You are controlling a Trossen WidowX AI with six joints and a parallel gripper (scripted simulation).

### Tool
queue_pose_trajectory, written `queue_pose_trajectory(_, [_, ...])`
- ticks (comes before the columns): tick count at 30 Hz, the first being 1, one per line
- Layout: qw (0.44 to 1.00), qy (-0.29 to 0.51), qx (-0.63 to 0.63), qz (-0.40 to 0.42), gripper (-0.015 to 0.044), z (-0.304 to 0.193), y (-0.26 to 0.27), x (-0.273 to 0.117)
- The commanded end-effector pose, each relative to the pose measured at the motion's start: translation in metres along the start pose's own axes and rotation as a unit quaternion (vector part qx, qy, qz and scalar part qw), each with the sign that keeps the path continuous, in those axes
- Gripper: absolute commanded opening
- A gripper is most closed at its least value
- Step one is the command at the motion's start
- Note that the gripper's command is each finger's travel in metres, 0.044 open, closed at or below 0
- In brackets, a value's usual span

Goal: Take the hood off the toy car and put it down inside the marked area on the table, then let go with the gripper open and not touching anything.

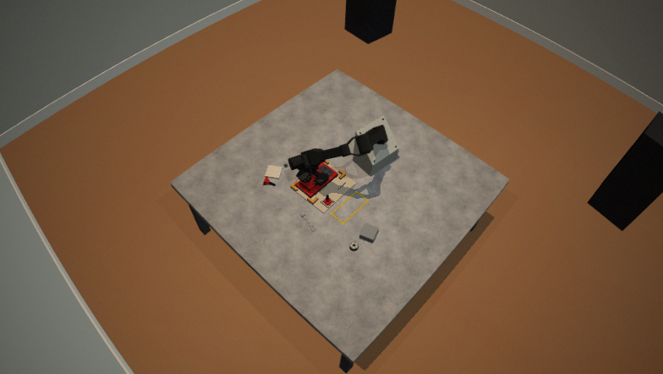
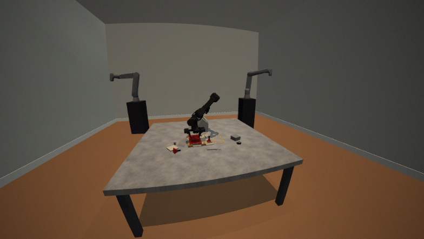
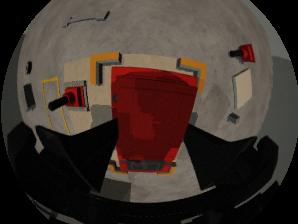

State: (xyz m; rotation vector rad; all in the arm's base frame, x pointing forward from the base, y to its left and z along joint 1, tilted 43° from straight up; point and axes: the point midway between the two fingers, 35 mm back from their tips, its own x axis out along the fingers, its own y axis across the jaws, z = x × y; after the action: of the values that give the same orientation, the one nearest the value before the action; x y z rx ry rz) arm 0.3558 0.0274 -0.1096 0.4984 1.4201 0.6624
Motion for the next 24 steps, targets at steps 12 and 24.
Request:
queue_pose_trajectory(12, [1.0,-0.002,-0.001,-0.002,0.0,0.001,-0.001,-0.012])
queue_pose_trajectory(24, [1.0,-0.002,-0.001,-0.002,0.0,0.001,-0.001,-0.02])
